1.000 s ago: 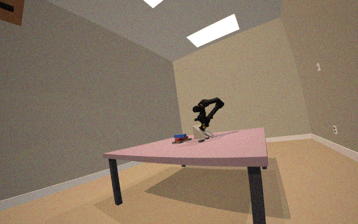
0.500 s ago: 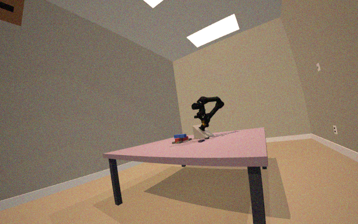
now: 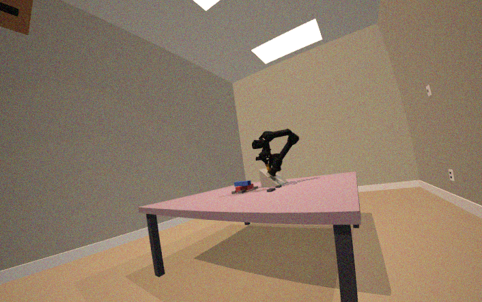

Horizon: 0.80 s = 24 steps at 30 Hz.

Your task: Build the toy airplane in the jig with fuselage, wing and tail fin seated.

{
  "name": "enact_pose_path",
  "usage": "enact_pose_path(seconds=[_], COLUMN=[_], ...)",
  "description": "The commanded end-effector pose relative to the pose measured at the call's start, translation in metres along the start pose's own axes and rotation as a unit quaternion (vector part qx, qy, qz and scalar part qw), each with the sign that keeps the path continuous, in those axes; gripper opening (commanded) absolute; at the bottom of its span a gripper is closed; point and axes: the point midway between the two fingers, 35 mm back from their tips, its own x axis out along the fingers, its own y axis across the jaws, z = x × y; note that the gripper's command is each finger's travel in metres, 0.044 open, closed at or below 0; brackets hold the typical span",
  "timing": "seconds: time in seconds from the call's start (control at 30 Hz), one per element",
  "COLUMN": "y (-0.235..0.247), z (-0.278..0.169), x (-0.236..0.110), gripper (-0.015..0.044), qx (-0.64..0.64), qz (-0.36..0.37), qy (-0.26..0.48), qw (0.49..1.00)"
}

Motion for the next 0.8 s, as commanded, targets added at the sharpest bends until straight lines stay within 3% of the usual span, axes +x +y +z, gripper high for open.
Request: enact_pose_path(seconds=[0.0, 0.77], y=[-0.014, -0.087], z=[0.007, 0.025], x=[0.000, 0.011], gripper=[0.0000, 0.0000], qx=[-0.005, -0.013], qz=[-0.004, -0.008], qy=[-0.002, -0.003], qw=[1.000, 1.000])
